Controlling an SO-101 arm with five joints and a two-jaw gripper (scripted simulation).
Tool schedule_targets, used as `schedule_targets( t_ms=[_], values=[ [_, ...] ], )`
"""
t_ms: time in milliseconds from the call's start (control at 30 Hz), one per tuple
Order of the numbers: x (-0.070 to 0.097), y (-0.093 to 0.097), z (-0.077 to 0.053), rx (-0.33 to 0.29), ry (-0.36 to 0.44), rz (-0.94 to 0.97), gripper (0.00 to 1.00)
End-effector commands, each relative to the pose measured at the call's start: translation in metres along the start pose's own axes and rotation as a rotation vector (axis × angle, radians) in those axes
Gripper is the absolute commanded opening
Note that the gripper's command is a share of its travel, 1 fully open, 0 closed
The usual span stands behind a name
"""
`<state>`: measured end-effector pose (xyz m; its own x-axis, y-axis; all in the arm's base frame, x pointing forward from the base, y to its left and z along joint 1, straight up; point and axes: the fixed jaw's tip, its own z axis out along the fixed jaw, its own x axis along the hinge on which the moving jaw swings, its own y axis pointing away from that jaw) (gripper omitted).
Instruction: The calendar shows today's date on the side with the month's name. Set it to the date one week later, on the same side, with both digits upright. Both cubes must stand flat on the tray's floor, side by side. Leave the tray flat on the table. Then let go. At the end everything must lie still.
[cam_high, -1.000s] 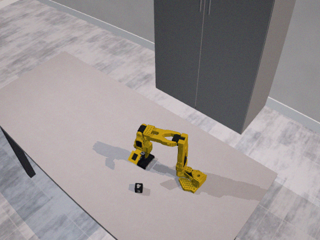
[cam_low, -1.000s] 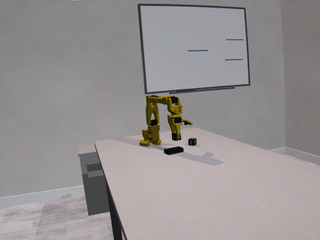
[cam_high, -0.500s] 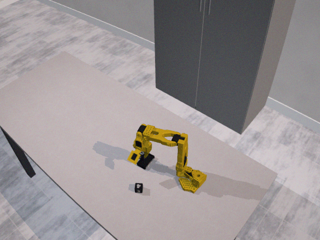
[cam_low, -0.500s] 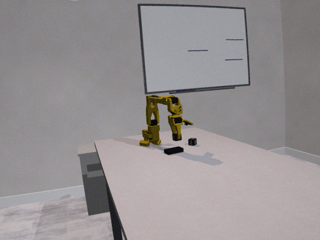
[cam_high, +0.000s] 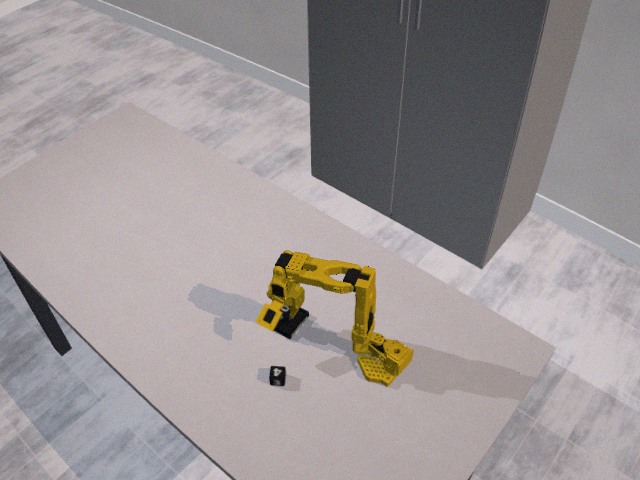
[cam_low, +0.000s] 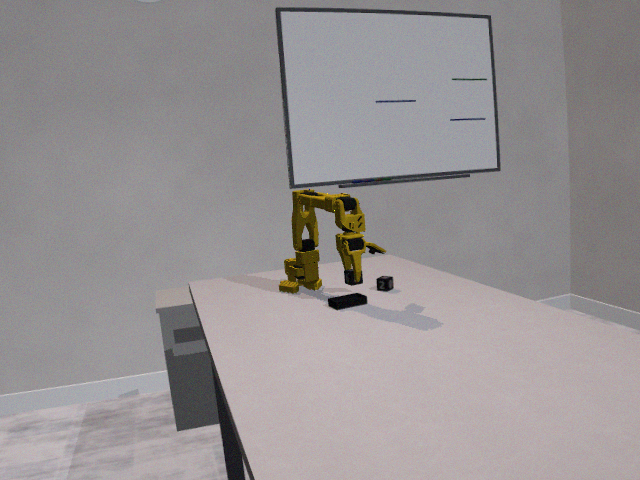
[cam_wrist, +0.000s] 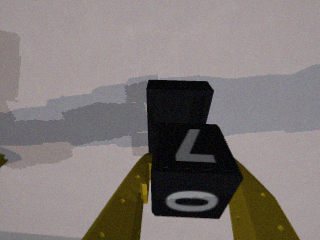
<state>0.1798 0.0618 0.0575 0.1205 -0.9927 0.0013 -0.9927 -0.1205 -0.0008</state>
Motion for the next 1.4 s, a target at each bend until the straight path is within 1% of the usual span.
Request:
schedule_targets(
  t_ms=[0, 233, 533, 800, 1100, 1367],
  values=[
    [-0.001, -0.003, -0.005, 0.043, -0.011, 0.001, 0.0],
    [-0.001, -0.003, -0.004, 0.043, -0.011, 0.001, 0.0],
    [-0.001, -0.003, 0.001, 0.043, -0.01, 0.001, 0.0],
    [-0.001, -0.003, 0.002, 0.043, -0.01, 0.001, 0.0],
    [-0.001, -0.003, 0.007, 0.043, -0.01, 0.0, 0.0],
    [-0.001, -0.003, 0.008, 0.043, -0.01, 0.0, 0.0]
  ],
)
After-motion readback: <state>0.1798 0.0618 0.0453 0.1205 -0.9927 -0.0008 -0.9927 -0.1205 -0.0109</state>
